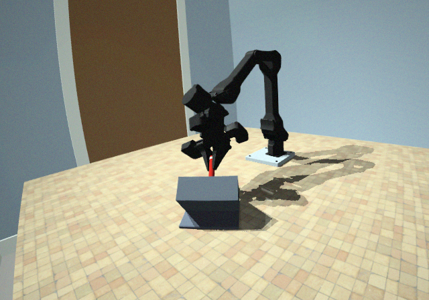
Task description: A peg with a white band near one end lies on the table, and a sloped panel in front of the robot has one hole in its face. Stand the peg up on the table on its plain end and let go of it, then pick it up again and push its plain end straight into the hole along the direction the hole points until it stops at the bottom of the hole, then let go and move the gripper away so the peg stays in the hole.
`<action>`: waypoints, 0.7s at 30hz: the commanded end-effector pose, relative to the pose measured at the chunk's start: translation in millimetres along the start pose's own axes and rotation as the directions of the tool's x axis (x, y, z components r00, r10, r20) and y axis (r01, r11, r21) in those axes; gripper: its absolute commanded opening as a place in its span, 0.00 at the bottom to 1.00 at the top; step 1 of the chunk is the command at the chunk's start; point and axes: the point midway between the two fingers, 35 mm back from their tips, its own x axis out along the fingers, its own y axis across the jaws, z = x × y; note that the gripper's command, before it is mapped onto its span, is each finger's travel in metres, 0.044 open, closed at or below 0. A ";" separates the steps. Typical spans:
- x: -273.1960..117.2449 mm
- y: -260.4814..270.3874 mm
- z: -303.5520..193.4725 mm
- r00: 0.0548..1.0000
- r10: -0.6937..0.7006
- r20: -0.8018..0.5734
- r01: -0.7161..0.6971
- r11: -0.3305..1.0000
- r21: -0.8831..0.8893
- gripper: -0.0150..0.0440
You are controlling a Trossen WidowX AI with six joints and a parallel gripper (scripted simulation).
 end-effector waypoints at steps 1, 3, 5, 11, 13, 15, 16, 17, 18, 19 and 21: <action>3.4 -1.0 -0.7 1.000 -0.003 -0.002 0.004 1.000 0.004 0.25; 4.6 -1.0 -0.6 1.000 -0.003 -0.002 0.003 1.000 0.004 0.25; 5.8 -1.0 -0.6 1.000 -0.003 -0.002 0.003 1.000 0.004 0.25; 9.6 -1.1 -0.5 1.000 -0.003 -0.002 0.003 1.000 0.004 0.25; 10.9 -1.1 -0.5 1.000 -0.003 -0.002 0.003 1.000 0.004 0.25; 12.2 -1.1 -0.4 1.000 -0.003 -0.002 0.003 1.000 0.004 0.25; 12.8 -1.1 -0.4 1.000 -0.003 -0.002 0.003 1.000 0.004 0.25; 13.4 -1.1 -0.4 1.000 -0.003 -0.002 0.003 1.000 0.004 0.25; 14.0 -1.1 -0.4 1.000 -0.003 -0.002 0.003 1.000 0.004 0.25; 14.7 -1.1 -0.4 1.000 -0.003 -0.002 0.003 1.000 0.004 0.25; 15.9 -1.1 -0.4 1.000 -0.003 -0.002 0.003 1.000 0.004 0.25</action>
